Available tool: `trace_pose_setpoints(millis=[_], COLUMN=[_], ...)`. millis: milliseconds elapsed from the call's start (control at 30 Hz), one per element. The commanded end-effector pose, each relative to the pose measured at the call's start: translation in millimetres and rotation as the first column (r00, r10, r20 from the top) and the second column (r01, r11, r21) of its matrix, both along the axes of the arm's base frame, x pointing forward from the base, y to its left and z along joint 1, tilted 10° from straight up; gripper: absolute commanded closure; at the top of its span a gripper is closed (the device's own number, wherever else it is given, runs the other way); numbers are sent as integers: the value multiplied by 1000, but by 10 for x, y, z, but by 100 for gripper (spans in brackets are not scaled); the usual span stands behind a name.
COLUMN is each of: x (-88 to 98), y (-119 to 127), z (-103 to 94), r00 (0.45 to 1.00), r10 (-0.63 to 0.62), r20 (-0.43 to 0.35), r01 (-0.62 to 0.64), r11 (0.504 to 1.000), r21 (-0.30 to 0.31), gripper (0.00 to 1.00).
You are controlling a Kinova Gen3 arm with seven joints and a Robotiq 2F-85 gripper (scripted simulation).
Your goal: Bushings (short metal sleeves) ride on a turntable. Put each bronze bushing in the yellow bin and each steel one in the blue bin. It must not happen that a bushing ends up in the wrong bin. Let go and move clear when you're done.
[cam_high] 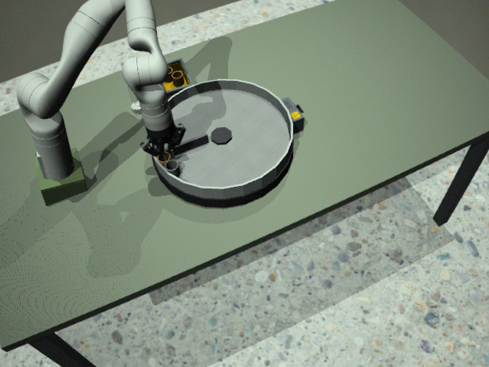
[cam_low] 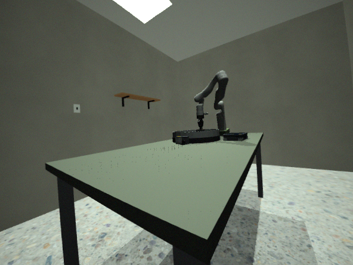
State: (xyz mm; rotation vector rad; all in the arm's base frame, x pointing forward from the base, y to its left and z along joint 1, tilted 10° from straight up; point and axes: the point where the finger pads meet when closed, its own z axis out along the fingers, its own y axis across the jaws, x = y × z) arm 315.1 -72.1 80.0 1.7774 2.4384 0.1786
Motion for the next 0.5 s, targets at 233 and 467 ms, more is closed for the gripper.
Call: trace_pose_setpoints(millis=[233,467], x=[8,8], y=[-4,-4], z=[-63,-63], r00=[1000,1000], r10=[-2,-2], r20=[-1,-1], r01=[2,2], r11=[1000,1000], r21=[0,0], gripper=[82,82])
